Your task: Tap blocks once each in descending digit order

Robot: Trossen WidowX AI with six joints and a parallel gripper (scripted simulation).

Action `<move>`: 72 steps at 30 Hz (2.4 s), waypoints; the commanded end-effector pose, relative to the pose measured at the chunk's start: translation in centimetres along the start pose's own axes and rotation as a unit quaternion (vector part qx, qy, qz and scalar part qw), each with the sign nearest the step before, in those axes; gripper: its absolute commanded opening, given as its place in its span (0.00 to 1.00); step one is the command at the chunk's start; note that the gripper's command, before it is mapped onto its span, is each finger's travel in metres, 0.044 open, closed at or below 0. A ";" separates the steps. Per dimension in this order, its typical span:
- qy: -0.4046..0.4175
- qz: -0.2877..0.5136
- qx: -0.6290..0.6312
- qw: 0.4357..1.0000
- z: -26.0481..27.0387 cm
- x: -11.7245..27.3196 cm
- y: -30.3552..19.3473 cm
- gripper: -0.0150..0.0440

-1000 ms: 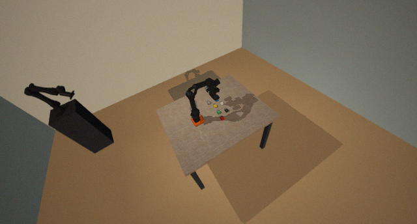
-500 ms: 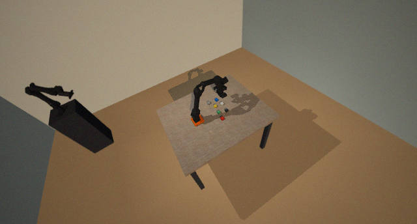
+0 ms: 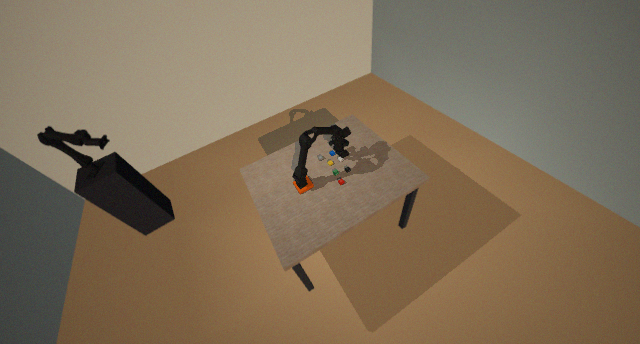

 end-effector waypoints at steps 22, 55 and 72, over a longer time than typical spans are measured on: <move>-0.002 0.002 0.001 1.000 -0.1 -1.1 -0.1 0.29; -0.009 0.004 -0.013 1.000 -17.3 8.9 -5.1 0.29; -0.014 0.007 0.002 1.000 -21.4 0.6 -8.1 0.29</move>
Point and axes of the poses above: the point midway between the two fingers, 35 mm back from their tips, its own x axis back along the fingers, its own z axis across the jaws, y = z × x, the point moved 9 cm from there along x, back along the fingers, and after that the axes turned 9 degrees about -x, right-handed, at the moved point
